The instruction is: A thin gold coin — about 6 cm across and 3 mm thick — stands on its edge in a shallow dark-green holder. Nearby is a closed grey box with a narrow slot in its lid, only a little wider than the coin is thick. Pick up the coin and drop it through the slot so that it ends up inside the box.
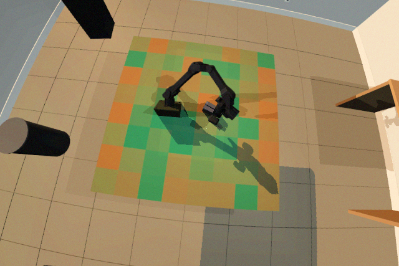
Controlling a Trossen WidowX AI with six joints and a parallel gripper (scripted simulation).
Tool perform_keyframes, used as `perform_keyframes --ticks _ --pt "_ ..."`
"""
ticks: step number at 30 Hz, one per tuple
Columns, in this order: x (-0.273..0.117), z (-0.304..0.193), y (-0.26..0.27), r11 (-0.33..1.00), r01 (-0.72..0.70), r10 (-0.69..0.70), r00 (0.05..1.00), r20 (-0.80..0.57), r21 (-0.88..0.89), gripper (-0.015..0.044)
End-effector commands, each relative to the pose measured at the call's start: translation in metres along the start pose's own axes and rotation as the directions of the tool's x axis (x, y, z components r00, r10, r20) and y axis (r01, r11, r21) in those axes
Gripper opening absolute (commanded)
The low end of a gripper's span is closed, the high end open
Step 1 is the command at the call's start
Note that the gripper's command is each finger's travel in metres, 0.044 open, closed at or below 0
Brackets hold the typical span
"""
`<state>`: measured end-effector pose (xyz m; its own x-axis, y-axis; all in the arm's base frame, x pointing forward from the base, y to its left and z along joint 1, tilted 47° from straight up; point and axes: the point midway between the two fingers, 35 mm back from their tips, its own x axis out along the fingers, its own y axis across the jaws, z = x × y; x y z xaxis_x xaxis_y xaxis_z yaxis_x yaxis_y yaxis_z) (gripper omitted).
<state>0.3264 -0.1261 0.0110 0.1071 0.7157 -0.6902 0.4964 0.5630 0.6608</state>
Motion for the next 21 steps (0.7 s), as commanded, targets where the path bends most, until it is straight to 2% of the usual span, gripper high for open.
perform_keyframes --ticks 1,21 --pt "0.000 -0.008 0.007 1.000 -0.005 0.005 1.000 0.002 0.006 0.0000" --pt "0.002 -0.052 0.034 1.000 -0.007 0.007 1.000 -0.001 0.008 0.0000"
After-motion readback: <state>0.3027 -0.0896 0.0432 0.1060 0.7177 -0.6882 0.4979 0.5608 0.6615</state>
